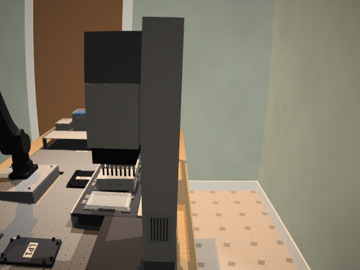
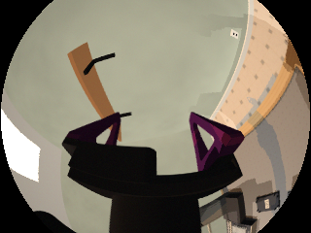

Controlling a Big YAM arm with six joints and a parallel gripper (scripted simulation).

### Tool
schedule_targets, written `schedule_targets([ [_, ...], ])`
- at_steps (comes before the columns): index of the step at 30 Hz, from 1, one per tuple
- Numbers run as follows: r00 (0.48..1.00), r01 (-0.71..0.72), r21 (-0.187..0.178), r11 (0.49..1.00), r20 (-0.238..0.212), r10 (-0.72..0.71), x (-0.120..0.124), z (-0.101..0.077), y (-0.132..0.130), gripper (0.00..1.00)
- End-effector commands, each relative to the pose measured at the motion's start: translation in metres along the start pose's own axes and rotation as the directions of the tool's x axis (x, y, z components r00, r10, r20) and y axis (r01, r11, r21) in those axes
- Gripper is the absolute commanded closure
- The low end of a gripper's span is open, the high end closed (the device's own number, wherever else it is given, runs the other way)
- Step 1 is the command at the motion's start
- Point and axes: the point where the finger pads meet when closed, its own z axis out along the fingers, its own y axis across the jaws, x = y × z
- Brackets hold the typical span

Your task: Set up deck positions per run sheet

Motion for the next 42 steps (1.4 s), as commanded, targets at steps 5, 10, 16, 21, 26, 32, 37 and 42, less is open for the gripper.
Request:
schedule_targets([
  [5,1.0,0.004,-0.016,1.0,0.0,-0.004,0.001,-0.004,0.011,0.0],
  [10,1.0,0.004,-0.016,1.0,0.0,-0.004,0.001,-0.004,0.011,0.0],
  [16,1.0,0.004,-0.016,1.0,0.0,-0.004,0.001,-0.004,0.011,0.0],
  [21,0.995,0.097,-0.068,0.993,-0.033,-0.099,0.003,-0.037,0.037,0.0],
  [26,0.98,0.174,-0.06,0.983,-0.09,-0.179,0.015,-0.056,0.027,0.0],
  [32,0.951,0.257,-0.026,0.966,-0.169,-0.258,0.029,-0.08,0.008,0.0],
  [37,0.931,0.302,-0.027,0.953,-0.205,-0.301,0.036,-0.092,0.002,0.0],
  [42,0.891,0.375,-0.033,0.927,-0.264,-0.37,0.047,-0.112,-0.008,0.0],
])
